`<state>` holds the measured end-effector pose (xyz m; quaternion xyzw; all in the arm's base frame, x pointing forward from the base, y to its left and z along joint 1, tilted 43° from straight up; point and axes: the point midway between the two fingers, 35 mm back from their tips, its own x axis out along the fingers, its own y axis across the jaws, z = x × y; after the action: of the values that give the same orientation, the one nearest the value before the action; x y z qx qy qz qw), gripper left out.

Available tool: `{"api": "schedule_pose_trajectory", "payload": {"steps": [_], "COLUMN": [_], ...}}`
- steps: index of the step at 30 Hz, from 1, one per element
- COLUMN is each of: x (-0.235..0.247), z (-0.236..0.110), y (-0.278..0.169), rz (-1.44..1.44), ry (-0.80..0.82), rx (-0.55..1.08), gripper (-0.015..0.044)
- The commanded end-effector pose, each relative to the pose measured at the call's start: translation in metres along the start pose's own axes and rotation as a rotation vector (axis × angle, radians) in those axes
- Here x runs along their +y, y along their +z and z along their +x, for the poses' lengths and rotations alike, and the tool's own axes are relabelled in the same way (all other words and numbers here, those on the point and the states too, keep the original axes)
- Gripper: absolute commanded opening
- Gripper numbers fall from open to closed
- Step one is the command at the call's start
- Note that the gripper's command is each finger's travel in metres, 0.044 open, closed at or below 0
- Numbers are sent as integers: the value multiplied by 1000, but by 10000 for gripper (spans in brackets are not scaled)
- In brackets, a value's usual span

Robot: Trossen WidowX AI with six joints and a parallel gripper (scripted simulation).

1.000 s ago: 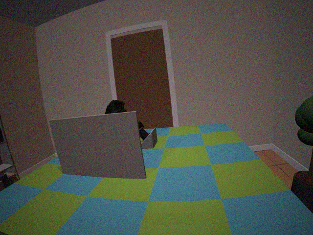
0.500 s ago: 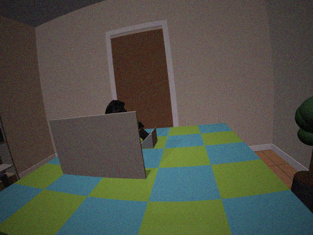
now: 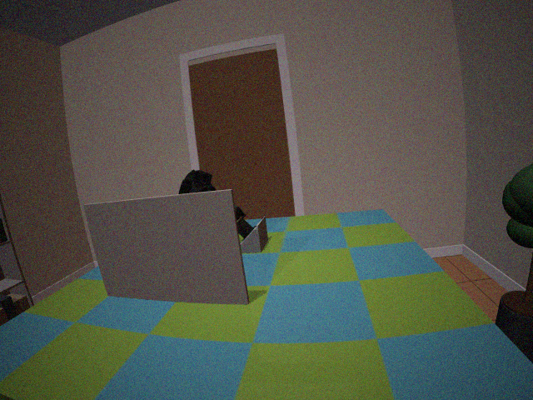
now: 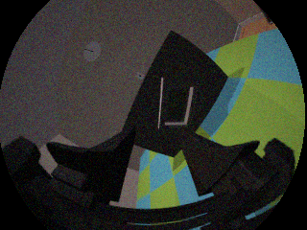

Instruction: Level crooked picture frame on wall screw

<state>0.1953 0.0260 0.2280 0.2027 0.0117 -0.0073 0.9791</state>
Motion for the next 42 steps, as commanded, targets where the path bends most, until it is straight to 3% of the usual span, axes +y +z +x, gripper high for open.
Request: {"api": "schedule_pose_trajectory", "payload": {"steps": [1, 30, 42], "x": [-1, 0, -32], "z": [0, 1, 55], "y": [0, 0, -7], "rz": [-5, 0, -5], "ry": [-6, 0, -2], "rx": [-2, 0, -8], "gripper": [260, 260, 260]}}
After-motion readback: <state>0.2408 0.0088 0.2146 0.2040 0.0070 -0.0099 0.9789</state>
